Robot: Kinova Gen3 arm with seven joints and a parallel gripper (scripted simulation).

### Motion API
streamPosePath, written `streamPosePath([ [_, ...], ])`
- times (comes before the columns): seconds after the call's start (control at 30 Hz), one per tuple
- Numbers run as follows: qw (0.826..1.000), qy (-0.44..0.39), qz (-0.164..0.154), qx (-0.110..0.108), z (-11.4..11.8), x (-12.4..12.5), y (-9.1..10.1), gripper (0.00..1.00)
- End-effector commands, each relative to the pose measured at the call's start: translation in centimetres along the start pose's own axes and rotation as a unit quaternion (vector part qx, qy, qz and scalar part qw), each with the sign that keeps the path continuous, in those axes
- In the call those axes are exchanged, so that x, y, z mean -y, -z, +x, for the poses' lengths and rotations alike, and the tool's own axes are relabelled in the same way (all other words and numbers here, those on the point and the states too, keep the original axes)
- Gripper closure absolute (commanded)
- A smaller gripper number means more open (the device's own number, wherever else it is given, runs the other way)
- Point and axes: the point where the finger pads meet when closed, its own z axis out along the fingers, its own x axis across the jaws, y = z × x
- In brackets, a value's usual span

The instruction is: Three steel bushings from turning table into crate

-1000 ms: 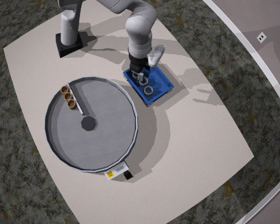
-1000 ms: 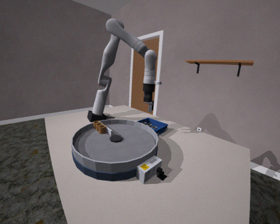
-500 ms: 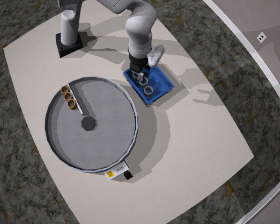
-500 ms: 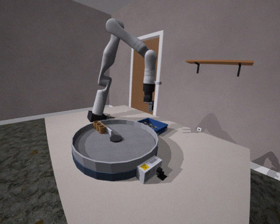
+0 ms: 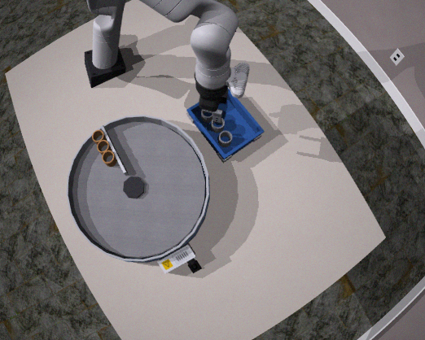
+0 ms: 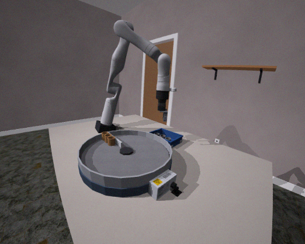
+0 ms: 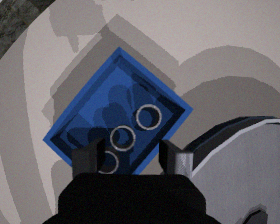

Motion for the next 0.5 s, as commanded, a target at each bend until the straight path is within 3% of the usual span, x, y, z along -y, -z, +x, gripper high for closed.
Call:
streamPosePath([
  [0.0, 1.0, 0.004, -0.002, -0.001, 0.24, -0.17, 0.04, 0.0],
  [0.2, 0.993, 0.119, 0.001, 0.0, -0.09, 0.09, 0.36, 0.0],
  [0.47, 0.993, 0.119, 0.001, 0.0, -0.09, 0.09, 0.36, 0.0],
])
